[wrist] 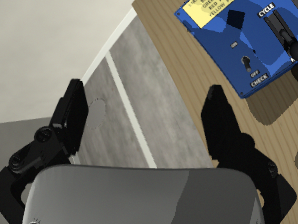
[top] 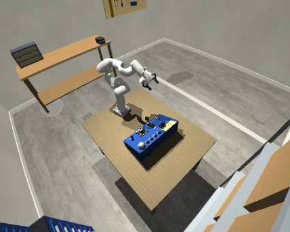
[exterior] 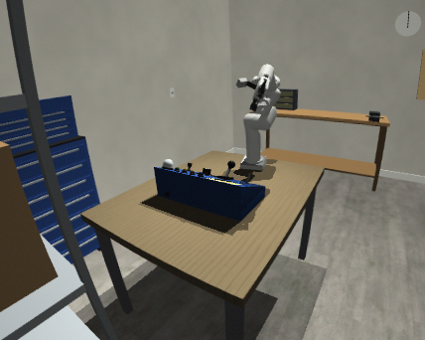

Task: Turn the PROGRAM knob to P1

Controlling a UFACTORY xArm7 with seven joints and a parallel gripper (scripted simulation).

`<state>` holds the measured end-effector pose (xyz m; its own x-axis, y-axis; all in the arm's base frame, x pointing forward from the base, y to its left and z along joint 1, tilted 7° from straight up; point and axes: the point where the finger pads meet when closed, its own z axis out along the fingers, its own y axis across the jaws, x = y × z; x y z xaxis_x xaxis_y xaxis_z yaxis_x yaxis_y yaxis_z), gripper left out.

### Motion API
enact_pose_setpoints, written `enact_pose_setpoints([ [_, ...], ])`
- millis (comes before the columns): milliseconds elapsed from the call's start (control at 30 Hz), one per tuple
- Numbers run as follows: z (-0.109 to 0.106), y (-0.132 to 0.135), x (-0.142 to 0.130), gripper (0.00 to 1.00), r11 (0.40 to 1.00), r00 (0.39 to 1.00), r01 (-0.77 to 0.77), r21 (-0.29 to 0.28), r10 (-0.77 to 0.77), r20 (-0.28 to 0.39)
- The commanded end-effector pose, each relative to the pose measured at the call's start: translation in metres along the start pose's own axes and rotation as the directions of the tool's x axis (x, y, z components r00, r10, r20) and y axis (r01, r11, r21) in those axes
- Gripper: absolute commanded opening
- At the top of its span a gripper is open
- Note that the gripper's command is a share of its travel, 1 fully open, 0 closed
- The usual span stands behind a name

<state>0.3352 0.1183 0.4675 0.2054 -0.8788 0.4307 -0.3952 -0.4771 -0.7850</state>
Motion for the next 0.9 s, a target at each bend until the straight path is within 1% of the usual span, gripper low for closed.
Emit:
enact_pose_setpoints([
  [0,0.002,0.028,-0.012,1.0,0.989,0.989,0.144,-0.044,-0.144,-0.017],
  [33,0.002,0.028,-0.012,1.0,0.989,0.989,0.144,-0.044,-0.144,-0.017],
  [67,0.005,0.048,-0.016,1.0,0.969,0.971,0.235,-0.081,-0.237,-0.025],
  [133,0.005,0.048,-0.016,1.0,0.969,0.971,0.235,-0.081,-0.237,-0.025],
  [167,0.008,0.065,-0.019,1.0,0.943,0.947,0.313,-0.116,-0.318,-0.03],
  [233,0.008,0.065,-0.019,1.0,0.943,0.947,0.313,-0.116,-0.318,-0.03],
  [267,0.011,0.081,-0.02,1.0,0.914,0.921,0.379,-0.147,-0.387,-0.032],
  [367,0.011,0.081,-0.02,1.0,0.914,0.921,0.379,-0.147,-0.387,-0.032],
  [400,0.013,0.094,-0.021,1.0,0.884,0.895,0.433,-0.175,-0.445,-0.032],
  [433,0.013,0.094,-0.021,1.0,0.884,0.895,0.433,-0.175,-0.445,-0.032],
  [467,0.015,0.106,-0.02,1.0,0.856,0.87,0.477,-0.199,-0.492,-0.031],
  [500,0.015,0.106,-0.02,1.0,0.856,0.87,0.477,-0.199,-0.492,-0.031],
  [533,0.017,0.115,-0.019,1.0,0.83,0.847,0.512,-0.219,-0.53,-0.029],
  [567,0.017,0.115,-0.019,1.0,0.83,0.847,0.512,-0.219,-0.53,-0.029],
  [667,0.02,0.133,-0.017,1.0,0.777,0.8,0.574,-0.259,-0.599,-0.022],
  [733,0.021,0.138,-0.016,1.0,0.761,0.786,0.591,-0.27,-0.618,-0.019],
  [867,0.021,0.14,-0.016,1.0,0.756,0.782,0.595,-0.273,-0.623,-0.019],
])
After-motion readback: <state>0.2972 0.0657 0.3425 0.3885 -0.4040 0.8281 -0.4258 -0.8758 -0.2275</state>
